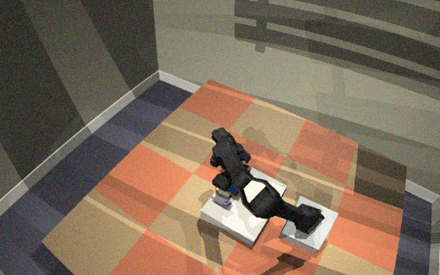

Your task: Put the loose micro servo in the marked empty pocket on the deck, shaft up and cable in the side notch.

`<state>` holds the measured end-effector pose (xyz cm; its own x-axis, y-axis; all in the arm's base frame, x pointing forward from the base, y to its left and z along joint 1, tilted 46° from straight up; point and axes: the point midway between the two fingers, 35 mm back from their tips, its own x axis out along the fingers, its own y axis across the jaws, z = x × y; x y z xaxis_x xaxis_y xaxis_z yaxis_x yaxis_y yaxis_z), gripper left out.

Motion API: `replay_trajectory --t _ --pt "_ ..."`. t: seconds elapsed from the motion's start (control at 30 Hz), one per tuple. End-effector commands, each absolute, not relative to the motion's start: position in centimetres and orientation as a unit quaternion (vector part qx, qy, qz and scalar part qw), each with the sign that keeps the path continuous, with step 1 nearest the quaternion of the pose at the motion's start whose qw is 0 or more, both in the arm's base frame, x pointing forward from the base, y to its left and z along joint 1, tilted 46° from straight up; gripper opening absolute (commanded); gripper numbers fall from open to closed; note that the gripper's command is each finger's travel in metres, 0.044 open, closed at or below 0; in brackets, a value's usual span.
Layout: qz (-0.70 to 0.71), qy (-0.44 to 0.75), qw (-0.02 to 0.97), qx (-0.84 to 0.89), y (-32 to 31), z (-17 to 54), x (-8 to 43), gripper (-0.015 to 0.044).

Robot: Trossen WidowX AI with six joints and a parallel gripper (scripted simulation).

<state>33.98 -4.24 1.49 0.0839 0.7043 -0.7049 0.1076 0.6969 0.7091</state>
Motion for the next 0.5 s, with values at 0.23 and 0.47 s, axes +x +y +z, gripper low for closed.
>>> replay_trajectory --t 0.23,0.47 --pt "0.224 0.636 0.665 0.322 -3.8 1.0 34.1 0.0000" --pt "0.224 0.636 0.665 0.322 -3.3 0.5 34.2 0.0000"
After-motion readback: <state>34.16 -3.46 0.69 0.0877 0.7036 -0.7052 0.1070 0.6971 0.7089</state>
